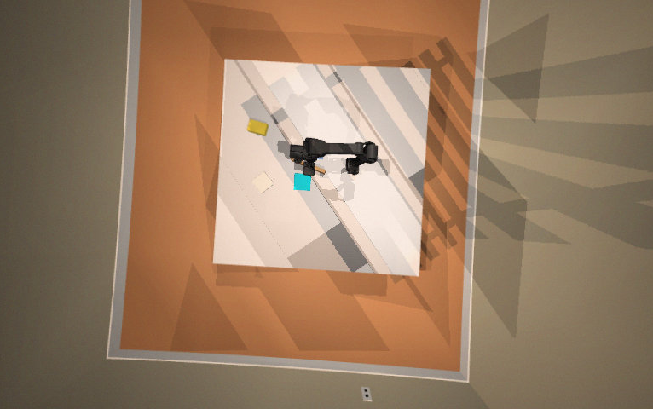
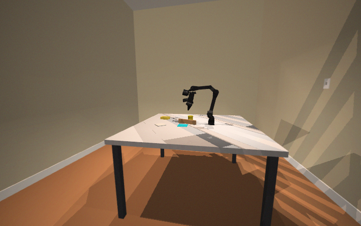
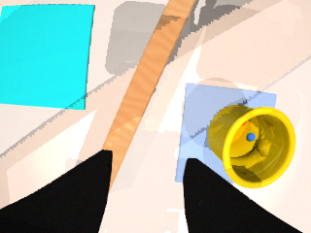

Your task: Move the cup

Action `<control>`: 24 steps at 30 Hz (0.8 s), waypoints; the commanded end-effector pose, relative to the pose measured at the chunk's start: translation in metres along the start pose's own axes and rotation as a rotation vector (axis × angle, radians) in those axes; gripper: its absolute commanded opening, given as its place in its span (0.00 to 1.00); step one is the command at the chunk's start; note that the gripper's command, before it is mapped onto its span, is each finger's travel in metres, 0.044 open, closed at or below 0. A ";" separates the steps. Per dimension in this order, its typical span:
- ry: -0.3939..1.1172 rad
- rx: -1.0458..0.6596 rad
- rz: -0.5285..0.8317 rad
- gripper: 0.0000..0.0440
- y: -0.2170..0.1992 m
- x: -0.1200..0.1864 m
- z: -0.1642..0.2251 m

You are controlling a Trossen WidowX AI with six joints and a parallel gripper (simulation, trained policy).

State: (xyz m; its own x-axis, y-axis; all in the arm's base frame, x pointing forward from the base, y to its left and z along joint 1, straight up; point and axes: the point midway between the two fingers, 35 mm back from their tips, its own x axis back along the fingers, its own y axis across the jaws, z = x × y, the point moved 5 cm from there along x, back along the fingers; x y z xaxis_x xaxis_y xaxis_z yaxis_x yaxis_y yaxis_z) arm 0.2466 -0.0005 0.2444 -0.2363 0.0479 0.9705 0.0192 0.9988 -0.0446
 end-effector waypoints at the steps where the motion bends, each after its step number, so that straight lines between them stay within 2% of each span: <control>1: 0.039 0.015 0.011 0.32 -0.005 -0.004 0.001; 24: 0.223 0.078 0.037 0.39 -0.040 -0.052 0.007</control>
State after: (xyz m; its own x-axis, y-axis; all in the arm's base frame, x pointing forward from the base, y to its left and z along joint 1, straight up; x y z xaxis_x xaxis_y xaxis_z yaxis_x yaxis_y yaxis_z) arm 0.2515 -0.0394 0.2001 -0.0279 0.0860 0.9959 -0.0441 0.9952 -0.0872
